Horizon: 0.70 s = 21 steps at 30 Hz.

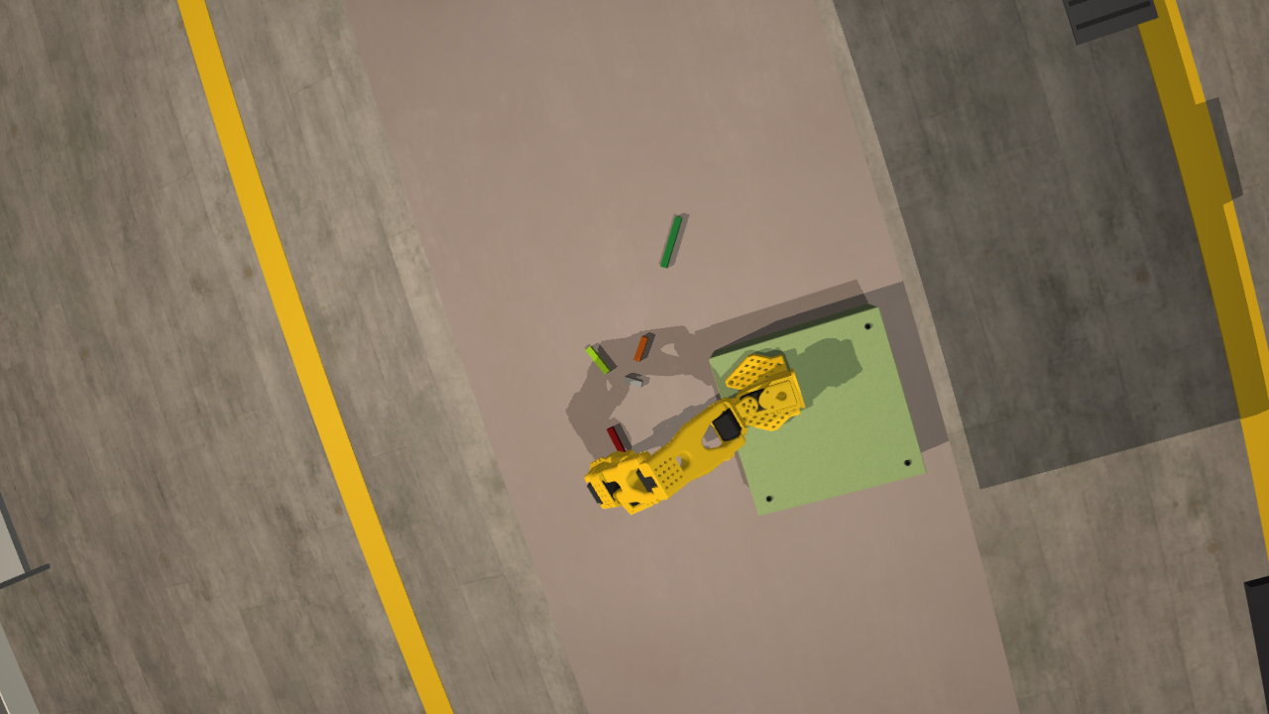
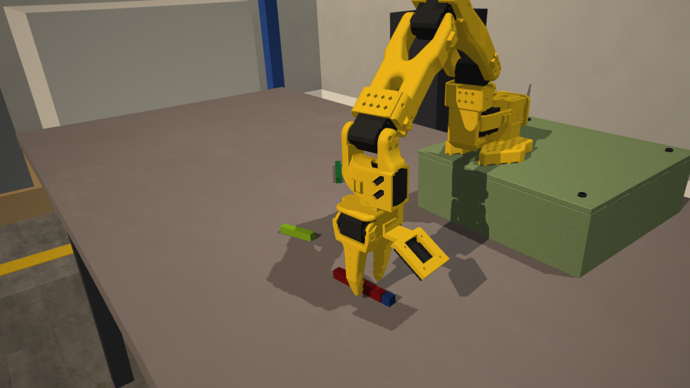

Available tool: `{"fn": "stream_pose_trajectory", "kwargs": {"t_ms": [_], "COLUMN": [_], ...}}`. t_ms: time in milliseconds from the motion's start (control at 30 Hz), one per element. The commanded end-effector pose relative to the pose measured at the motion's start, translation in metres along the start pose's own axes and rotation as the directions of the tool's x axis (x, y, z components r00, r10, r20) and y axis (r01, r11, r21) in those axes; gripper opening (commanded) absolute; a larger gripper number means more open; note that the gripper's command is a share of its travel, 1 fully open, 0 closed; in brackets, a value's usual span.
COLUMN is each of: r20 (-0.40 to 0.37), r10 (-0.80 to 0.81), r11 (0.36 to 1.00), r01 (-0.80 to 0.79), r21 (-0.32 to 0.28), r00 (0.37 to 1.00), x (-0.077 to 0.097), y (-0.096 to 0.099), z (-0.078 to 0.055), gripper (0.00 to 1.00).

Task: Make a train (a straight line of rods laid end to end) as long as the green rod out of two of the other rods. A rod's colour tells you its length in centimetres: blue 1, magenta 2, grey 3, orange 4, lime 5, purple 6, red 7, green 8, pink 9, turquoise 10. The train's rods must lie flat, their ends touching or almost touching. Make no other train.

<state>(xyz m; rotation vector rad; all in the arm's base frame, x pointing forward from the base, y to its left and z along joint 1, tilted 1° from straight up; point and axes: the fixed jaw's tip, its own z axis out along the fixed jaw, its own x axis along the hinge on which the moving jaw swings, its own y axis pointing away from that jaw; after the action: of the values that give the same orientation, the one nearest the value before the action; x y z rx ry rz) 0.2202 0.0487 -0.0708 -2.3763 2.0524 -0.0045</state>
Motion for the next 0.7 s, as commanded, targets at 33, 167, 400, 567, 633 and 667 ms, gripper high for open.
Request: {"fn": "stream_pose_trajectory", "kwargs": {"t_ms": [33, 167, 400, 567, 633, 667], "r20": [0.001, 0.001, 0.001, 0.001, 0.001, 0.001], "r10": [0.001, 0.001, 0.001, 0.001, 0.001, 0.001], "r11": [1.000, 1.000, 1.000, 1.000, 1.000, 1.000], "r01": [-0.001, -0.001, -0.001, -0.001, -0.001, -0.001], "r21": [0.000, 0.000, 0.000, 0.000, 0.000, 0.000], "r00": [1.000, 1.000, 1.000, 1.000, 1.000, 1.000], "x": [-0.0024, -0.0024, -0.0024, -0.0023, -0.0023, -0.0023], "y": [0.0009, 0.0009, 0.0010, 0.0010, 0.0010, 0.0010], "z": [-0.0087, -0.0130, -0.0159, -0.0163, -0.0165, -0.0168], "gripper": [0.17, 0.17, 0.17, 0.17, 0.17, 0.17]}}
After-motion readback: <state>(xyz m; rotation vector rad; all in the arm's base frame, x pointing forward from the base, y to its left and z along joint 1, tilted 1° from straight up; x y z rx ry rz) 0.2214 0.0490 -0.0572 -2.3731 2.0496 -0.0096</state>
